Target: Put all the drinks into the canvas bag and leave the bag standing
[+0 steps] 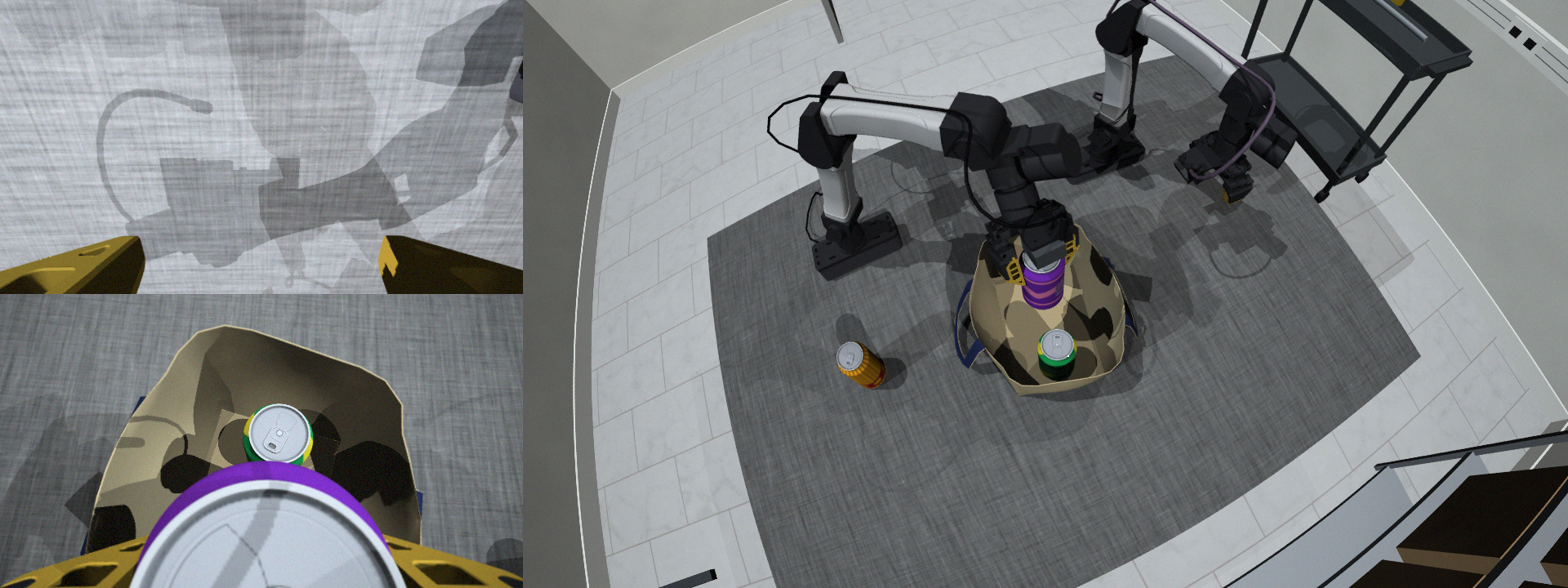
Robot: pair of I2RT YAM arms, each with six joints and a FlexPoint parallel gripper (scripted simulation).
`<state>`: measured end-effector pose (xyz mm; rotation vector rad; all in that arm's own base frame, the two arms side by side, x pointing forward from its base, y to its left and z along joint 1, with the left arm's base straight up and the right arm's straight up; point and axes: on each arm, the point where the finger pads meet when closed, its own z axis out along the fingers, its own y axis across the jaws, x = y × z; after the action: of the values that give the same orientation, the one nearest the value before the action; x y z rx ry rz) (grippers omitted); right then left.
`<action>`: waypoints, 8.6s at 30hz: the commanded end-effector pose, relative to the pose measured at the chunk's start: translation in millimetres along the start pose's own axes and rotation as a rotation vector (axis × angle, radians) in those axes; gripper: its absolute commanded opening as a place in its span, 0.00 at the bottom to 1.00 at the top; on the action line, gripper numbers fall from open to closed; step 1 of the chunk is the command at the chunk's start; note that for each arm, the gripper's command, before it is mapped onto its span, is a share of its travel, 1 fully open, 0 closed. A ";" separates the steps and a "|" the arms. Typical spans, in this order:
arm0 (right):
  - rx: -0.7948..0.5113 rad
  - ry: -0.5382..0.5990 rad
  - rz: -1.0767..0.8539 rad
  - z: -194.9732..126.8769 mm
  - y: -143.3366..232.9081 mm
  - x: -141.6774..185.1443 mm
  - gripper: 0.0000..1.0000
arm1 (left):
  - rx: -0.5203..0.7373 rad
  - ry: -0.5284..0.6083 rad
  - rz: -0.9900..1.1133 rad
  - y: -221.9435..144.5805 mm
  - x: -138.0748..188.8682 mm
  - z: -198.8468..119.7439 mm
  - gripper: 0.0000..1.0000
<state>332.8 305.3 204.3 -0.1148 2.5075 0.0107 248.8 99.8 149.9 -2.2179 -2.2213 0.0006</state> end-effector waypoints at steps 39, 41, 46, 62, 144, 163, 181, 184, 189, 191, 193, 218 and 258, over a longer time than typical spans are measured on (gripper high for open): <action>-0.078 -0.136 0.066 -24.8 14.6 -25.8 0.67 | -0.016 0.013 0.001 5.7 0.3 -2.2 0.86; -0.080 -0.138 0.066 -23.0 15.7 -24.5 0.67 | -0.016 0.013 0.001 5.7 0.3 -2.2 0.86; -0.078 -0.133 0.059 -17.4 17.0 -18.8 0.67 | -0.016 0.013 0.001 5.7 0.3 -2.2 0.86; -0.080 -0.133 0.060 -1.6 18.5 -8.7 0.67 | -0.016 0.013 0.001 5.7 0.3 -2.2 0.86; -0.080 -0.124 0.058 82.9 29.5 42.7 0.67 | -0.016 0.013 0.001 5.7 0.3 -2.2 0.86; -0.066 -0.111 0.049 94.2 26.9 52.4 0.67 | -0.016 0.013 0.001 5.7 0.3 -2.2 0.86; -0.049 -0.091 0.033 113.8 25.7 69.5 0.67 | -0.016 0.013 0.001 5.7 0.3 -2.2 0.86; -0.063 -0.110 0.049 107.0 26.7 60.7 0.67 | -0.016 0.013 0.001 5.7 0.3 -2.2 0.86; -0.055 -0.102 0.044 111.9 22.5 67.8 0.67 | -0.016 0.013 0.001 5.7 0.3 -2.2 0.86; -0.054 -0.101 0.044 117.3 26.9 66.5 0.67 | -0.016 0.013 0.001 5.7 0.3 -2.2 0.86; -0.063 -0.112 0.052 111.0 25.3 63.2 0.67 | -0.016 0.013 0.001 5.7 0.3 -2.2 0.86; -0.079 -0.126 0.057 108.5 30.8 59.3 0.84 | -0.016 0.013 0.001 5.7 0.3 -2.2 0.86; -0.052 -0.093 0.041 64.6 20.9 38.5 0.86 | -0.016 0.013 0.001 5.7 0.3 -2.2 0.86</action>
<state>336.8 325.9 95.3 -0.0980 2.4455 0.0735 248.8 99.8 149.9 -2.2179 -2.2213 0.0006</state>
